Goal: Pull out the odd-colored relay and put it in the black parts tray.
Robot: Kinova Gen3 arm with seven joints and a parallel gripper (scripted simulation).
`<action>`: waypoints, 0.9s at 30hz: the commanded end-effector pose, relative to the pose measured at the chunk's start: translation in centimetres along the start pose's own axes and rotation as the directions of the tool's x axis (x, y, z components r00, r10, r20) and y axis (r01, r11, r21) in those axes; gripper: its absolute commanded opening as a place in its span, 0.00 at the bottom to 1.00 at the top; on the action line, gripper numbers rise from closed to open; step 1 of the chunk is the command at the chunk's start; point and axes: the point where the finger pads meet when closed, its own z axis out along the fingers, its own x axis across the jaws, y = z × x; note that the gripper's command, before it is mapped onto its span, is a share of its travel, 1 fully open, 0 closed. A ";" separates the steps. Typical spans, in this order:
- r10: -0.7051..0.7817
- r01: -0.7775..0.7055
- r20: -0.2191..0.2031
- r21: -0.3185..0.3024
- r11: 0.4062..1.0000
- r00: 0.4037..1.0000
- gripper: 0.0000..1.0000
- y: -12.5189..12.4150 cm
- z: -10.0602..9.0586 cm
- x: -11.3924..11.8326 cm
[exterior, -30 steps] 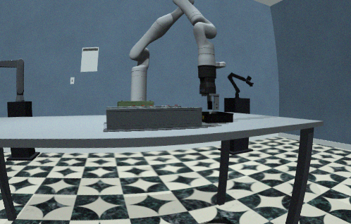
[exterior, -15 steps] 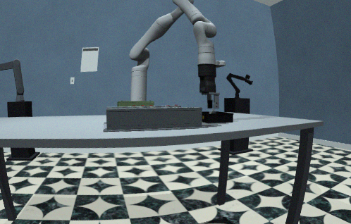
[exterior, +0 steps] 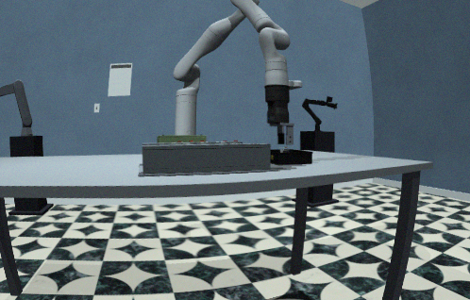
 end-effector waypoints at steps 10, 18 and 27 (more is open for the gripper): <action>0.000 0.000 -0.002 0.001 1.000 1.000 0.98 0.0 -0.2 0.1; 0.000 0.000 -0.002 0.001 1.000 1.000 0.98 0.0 -0.2 0.1; 0.000 0.000 -0.002 0.001 1.000 1.000 0.98 0.0 -0.7 0.1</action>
